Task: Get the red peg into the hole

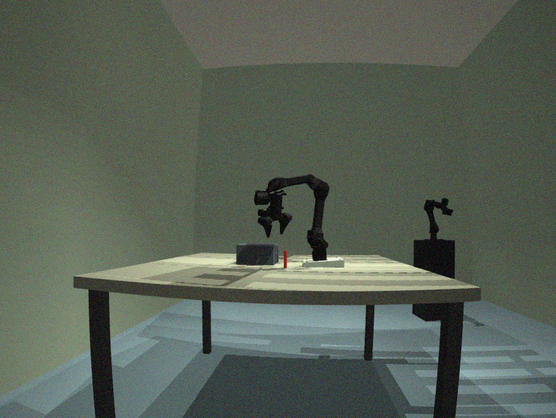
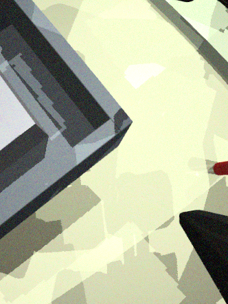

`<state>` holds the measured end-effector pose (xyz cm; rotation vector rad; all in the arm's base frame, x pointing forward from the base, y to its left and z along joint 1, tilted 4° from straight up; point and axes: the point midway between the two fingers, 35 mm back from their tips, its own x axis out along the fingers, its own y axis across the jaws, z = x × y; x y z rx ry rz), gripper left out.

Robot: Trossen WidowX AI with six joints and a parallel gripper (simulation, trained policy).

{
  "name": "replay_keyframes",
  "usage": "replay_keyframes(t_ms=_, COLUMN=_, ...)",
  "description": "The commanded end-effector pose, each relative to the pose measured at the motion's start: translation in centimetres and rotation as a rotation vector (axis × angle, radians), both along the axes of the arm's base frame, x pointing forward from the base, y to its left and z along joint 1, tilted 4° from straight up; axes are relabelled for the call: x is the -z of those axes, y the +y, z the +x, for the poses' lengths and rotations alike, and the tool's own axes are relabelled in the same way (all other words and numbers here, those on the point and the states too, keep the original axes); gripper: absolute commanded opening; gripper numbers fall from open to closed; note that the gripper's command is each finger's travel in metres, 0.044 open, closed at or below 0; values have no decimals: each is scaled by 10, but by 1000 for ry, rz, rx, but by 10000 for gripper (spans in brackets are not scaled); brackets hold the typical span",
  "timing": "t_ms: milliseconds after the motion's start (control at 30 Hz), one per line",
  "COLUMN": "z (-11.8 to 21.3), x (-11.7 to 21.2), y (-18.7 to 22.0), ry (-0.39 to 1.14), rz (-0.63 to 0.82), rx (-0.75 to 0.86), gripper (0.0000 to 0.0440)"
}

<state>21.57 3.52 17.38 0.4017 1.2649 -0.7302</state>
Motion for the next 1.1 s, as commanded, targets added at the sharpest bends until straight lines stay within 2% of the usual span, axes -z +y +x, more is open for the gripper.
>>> replay_keyframes(t_ms=0, z=-13, x=16, y=19, ry=62, rz=25, rx=24, gripper=440)
replay_keyframes(t_ms=400, z=-29, x=62, y=60, ry=94, rz=67, rx=50, gripper=440)
replay_keyframes(t_ms=867, z=-28, x=122, y=69, ry=48, rz=56, rx=19, gripper=438)
replay_keyframes(t_ms=933, z=-29, x=128, y=68, ry=56, rz=52, rx=13, gripper=418)
replay_keyframes(t_ms=1067, z=-34, x=140, y=66, ry=82, rz=45, rx=9, gripper=318)
